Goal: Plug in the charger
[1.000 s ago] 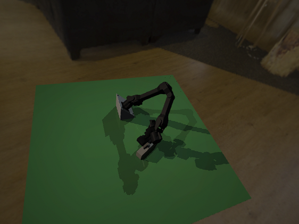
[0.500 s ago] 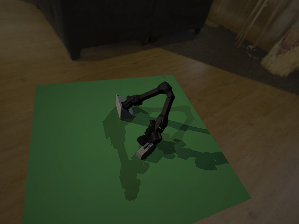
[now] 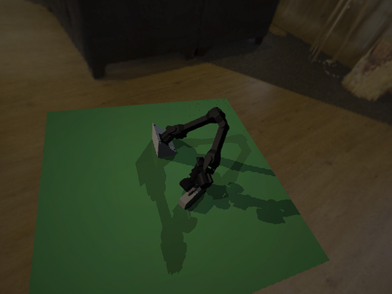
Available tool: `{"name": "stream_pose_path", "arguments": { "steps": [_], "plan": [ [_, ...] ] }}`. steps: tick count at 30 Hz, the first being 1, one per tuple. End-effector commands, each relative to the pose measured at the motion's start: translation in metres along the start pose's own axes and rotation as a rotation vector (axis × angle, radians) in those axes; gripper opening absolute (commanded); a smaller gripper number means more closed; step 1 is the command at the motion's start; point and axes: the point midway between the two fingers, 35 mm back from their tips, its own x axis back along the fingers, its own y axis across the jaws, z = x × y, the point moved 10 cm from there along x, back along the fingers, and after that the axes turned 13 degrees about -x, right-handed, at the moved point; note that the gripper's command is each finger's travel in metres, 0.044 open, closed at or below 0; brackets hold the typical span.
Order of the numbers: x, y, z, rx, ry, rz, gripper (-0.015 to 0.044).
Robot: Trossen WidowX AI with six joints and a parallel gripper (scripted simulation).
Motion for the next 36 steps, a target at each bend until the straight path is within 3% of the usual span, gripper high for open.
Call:
{"name": "stream_pose_path", "arguments": {
  "steps": [1, 7, 36],
  "plan": [
    [0.0001, 0.0004, -0.0006, 0.003, -0.002, -0.002, 0.0289],
    [0.0001, 0.0003, -0.0006, 0.003, -0.002, -0.002, 0.0440],
    [-0.0008, -0.0029, 0.0090, 0.019, -0.027, -0.011, 0.0440]
  ]
}}
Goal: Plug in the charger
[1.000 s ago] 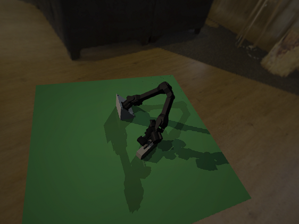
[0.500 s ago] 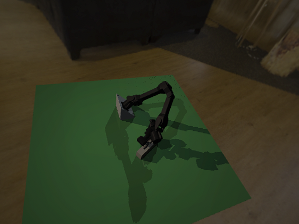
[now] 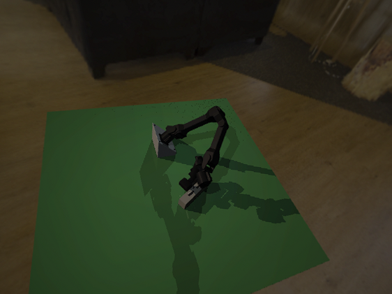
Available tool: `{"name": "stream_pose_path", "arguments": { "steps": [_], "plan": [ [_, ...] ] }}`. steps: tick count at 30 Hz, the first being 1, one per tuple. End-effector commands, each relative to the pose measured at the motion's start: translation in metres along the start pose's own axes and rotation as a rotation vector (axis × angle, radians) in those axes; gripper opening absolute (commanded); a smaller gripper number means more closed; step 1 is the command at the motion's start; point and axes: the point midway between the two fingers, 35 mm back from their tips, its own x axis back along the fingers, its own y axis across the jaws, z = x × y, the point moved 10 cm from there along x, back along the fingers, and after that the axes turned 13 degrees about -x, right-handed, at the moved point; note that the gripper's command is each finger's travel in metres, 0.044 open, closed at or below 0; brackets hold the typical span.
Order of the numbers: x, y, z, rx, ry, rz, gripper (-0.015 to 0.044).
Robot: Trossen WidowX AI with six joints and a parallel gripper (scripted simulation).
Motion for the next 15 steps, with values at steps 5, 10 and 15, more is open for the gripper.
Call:
{"name": "stream_pose_path", "arguments": {
  "steps": [5, 10, 15],
  "plan": [
    [-0.0015, -0.0012, 0.0048, 0.006, -0.004, -0.007, 0.0440],
    [-0.0017, -0.0017, 0.0066, 0.009, -0.009, -0.009, 0.0440],
    [-0.0018, -0.0022, 0.0084, 0.012, -0.014, -0.011, 0.0440]
  ]
}}
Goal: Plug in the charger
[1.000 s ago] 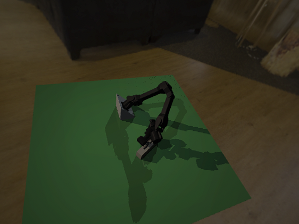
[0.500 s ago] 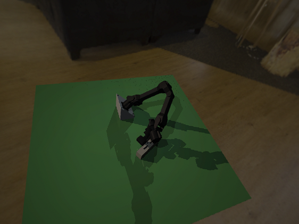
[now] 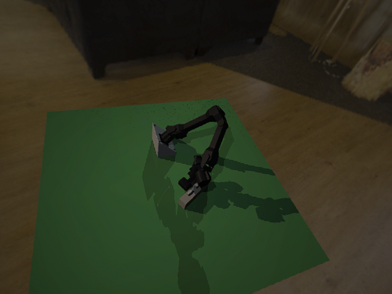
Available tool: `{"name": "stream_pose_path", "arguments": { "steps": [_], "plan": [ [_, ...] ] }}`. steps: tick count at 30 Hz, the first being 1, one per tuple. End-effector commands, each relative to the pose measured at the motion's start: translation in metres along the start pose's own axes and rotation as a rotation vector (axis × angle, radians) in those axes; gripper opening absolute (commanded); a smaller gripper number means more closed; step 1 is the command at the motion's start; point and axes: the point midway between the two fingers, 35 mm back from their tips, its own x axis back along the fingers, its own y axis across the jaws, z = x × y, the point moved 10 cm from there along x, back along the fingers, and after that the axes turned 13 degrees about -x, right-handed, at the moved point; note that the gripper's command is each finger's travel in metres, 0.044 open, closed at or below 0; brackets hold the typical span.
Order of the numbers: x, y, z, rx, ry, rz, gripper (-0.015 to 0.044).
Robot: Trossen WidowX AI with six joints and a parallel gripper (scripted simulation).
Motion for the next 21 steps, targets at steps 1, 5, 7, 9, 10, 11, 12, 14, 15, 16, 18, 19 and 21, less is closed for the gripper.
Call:
{"name": "stream_pose_path", "arguments": {
  "steps": [1, 5, 7, 9, 10, 11, 12, 14, 15, 16, 18, 19, 21],
  "plan": [
    [-0.001, -0.001, 0.003, 0.003, -0.001, -0.006, 0.0440],
    [-0.001, -0.001, 0.004, 0.005, -0.003, -0.007, 0.0440],
    [-0.001, -0.001, 0.004, 0.005, -0.003, -0.007, 0.0440],
    [-0.001, -0.001, 0.005, 0.005, -0.003, -0.007, 0.0440],
    [-0.001, -0.001, 0.005, 0.005, -0.003, -0.007, 0.0440],
    [-0.001, -0.001, 0.006, 0.005, -0.003, -0.007, 0.0440],
    [-0.001, -0.002, 0.006, 0.005, -0.003, -0.007, 0.0440],
    [-0.002, -0.002, 0.009, 0.005, -0.003, -0.006, 0.0440],
    [-0.002, -0.003, 0.010, 0.005, -0.003, -0.006, 0.0440],
    [-0.002, -0.003, 0.011, 0.005, -0.003, -0.006, 0.0440],
    [-0.002, -0.004, 0.014, 0.004, -0.003, -0.006, 0.0440],
    [-0.002, -0.004, 0.015, 0.004, -0.003, -0.006, 0.0440],
    [-0.002, -0.005, 0.017, 0.004, -0.002, -0.006, 0.0440]
  ]
}}
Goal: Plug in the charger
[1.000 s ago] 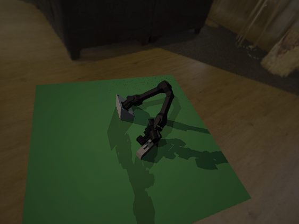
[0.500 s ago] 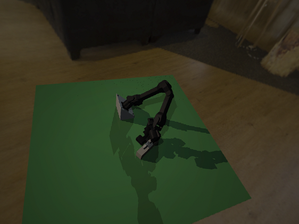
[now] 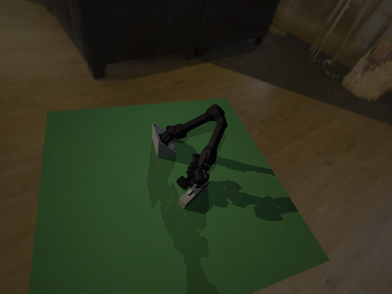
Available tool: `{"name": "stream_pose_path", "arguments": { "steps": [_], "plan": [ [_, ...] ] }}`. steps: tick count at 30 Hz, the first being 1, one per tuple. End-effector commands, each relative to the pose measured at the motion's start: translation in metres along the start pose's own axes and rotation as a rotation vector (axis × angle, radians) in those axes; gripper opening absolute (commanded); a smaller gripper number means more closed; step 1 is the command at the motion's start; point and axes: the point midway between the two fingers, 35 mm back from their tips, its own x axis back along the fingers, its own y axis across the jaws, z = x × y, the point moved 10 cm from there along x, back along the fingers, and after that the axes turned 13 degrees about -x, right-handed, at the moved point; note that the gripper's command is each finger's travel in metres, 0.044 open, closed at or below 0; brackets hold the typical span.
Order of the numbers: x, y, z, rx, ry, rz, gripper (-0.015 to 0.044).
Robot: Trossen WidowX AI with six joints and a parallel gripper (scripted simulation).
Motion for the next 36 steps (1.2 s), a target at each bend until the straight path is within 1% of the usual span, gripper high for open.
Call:
{"name": "stream_pose_path", "arguments": {
  "steps": [1, 36],
  "plan": [
    [-0.002, -0.002, 0.007, 0.001, 0.005, -0.003, 0.0440],
    [-0.004, -0.011, 0.049, -0.001, 0.007, -0.003, 0.0440]
  ]
}}
